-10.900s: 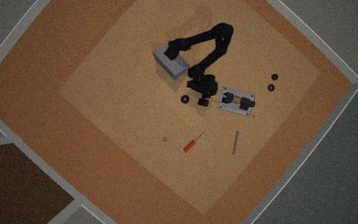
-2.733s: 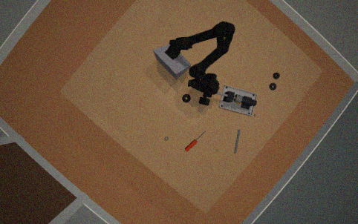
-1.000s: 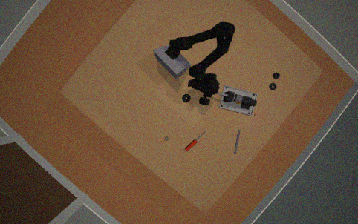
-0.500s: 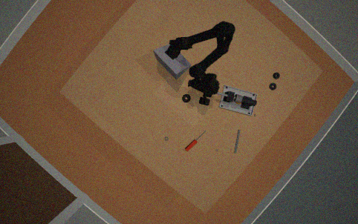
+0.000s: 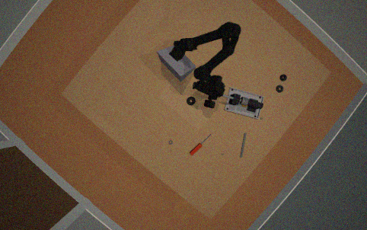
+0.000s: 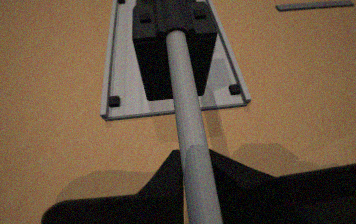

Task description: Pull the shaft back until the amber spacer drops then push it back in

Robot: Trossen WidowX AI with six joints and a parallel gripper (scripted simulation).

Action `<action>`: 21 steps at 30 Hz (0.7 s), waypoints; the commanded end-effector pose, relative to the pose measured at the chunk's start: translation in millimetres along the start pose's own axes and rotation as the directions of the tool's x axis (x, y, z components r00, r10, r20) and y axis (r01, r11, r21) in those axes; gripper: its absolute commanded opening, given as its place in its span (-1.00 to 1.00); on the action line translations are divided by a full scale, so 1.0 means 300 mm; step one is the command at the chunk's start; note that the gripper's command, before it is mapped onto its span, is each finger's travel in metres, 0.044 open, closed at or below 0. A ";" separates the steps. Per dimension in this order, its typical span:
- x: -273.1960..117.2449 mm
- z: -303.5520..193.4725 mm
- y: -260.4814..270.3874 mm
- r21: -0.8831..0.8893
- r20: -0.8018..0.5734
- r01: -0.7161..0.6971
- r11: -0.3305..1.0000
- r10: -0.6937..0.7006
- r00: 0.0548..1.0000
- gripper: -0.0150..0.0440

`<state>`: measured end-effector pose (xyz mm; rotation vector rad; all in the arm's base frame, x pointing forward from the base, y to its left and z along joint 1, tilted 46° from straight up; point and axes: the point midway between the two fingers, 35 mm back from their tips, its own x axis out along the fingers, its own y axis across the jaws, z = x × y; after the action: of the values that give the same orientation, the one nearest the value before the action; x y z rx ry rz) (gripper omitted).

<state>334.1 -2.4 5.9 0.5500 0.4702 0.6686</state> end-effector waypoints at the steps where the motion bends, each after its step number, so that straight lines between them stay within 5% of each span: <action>1: 0.006 0.012 0.000 -0.017 0.004 0.001 1.000 0.000 1.000 -0.49; 21: 0.001 0.006 0.000 -0.017 0.004 0.001 1.000 -0.001 1.000 -0.49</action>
<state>334.1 -2.4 6.0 0.5495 0.4700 0.6687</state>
